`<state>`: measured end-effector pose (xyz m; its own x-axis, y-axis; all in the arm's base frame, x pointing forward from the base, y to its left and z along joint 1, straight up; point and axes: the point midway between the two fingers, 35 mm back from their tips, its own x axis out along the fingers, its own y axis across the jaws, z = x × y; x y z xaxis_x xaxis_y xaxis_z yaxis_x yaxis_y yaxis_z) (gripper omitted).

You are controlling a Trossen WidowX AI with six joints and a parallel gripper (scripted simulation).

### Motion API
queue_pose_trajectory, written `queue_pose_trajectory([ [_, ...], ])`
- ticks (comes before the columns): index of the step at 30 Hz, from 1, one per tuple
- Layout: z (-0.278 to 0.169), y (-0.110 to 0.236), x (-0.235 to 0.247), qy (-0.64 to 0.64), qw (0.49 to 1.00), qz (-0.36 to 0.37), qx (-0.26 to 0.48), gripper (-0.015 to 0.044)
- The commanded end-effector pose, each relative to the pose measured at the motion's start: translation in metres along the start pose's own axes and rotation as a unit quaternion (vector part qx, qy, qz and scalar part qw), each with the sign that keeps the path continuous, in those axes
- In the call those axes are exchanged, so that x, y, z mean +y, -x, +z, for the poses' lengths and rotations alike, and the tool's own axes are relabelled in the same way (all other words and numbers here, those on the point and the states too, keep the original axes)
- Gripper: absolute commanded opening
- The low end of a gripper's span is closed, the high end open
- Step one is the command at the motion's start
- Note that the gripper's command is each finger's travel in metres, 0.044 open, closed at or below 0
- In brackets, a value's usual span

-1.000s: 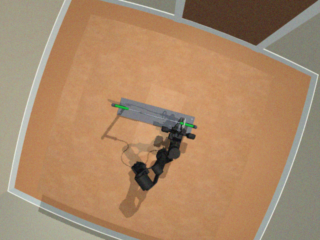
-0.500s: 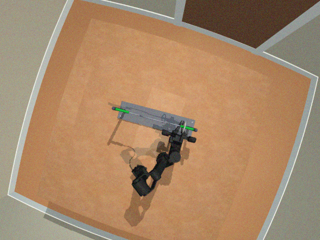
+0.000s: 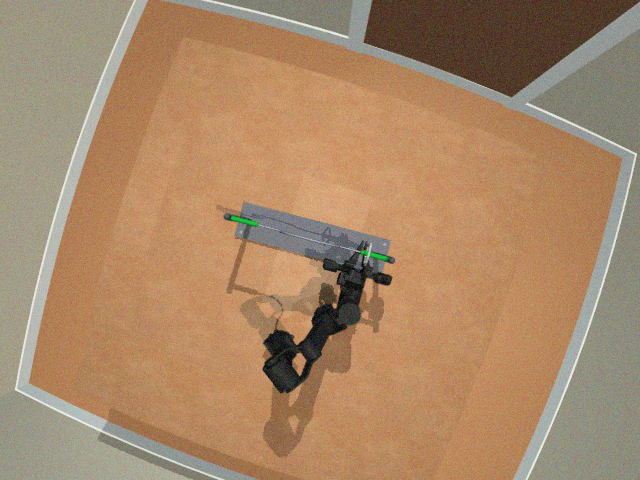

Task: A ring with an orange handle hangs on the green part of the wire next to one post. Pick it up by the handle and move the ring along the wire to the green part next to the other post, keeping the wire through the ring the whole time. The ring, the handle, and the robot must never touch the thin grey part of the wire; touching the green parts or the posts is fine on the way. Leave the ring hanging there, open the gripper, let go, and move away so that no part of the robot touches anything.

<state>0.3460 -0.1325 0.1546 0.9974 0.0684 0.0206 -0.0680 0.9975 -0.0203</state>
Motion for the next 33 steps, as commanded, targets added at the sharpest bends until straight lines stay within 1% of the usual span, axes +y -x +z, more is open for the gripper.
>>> queue_pose_trajectory([
  [1,0.0,0.0,0.005,-0.002,1.0,0.0,0.0,-0.015],
  [21,0.0,0.0,0.026,-0.009,1.0,0.001,0.001,-0.015],
  [33,0.0,0.0,0.045,-0.036,0.999,0.002,0.001,-0.015],
])
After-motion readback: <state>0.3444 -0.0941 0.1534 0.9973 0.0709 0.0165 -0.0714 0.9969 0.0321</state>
